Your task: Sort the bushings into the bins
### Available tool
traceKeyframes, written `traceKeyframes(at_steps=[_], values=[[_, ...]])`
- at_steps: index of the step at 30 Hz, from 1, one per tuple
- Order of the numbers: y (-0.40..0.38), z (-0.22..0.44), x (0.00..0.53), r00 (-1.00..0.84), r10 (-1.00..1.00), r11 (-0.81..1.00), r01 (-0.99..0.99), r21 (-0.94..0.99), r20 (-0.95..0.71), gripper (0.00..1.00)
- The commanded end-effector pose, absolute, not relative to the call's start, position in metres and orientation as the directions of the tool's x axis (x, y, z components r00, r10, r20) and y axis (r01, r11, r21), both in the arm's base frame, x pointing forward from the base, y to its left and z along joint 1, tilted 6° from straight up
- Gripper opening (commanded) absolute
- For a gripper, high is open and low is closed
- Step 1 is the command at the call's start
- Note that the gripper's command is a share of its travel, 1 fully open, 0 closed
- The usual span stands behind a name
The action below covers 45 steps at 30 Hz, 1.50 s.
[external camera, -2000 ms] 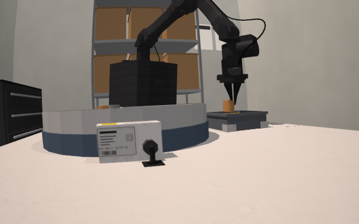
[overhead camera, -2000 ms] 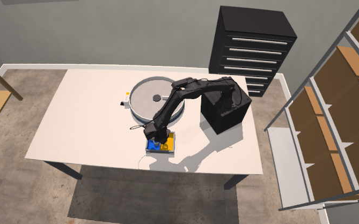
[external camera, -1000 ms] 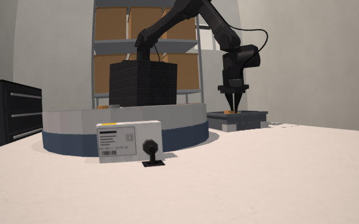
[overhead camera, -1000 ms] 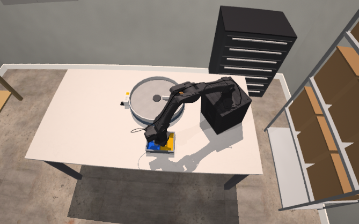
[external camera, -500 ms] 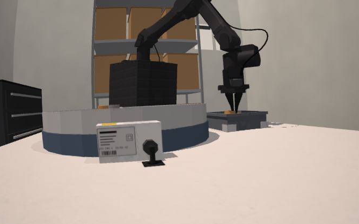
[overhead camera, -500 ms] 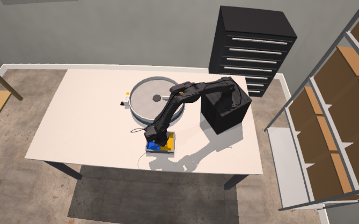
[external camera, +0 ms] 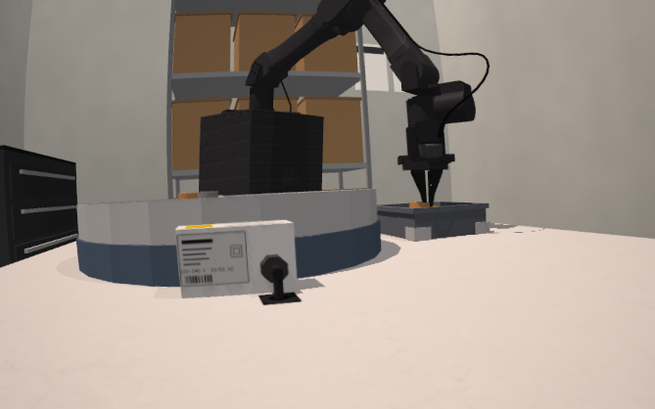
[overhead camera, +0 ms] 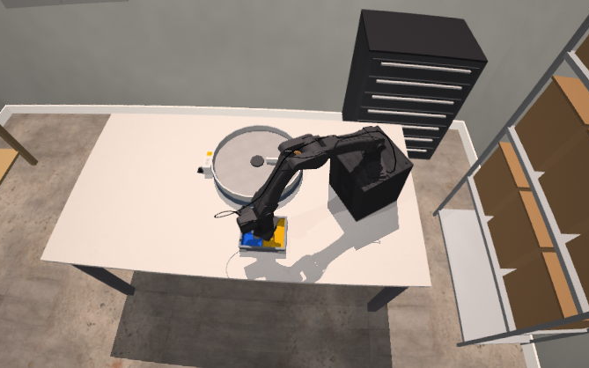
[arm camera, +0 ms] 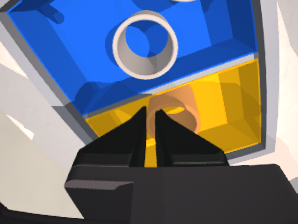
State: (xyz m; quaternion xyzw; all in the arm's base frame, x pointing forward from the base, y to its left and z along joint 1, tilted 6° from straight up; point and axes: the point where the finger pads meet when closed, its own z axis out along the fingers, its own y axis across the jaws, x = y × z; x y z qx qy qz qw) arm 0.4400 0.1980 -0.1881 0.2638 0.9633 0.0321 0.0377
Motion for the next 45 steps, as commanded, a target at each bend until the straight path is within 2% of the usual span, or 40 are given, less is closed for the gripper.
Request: traceKeyframes(at_steps=[1, 45], values=[[0.2039, -0.1852, 0.4440, -0.860, 0.506, 0.862, 0.500, 0.083, -0.071, 0.00], [0.2012, -0.1872, 0.4370, -0.860, 0.505, 0.862, 0.501, 0.074, -0.065, 0.00]])
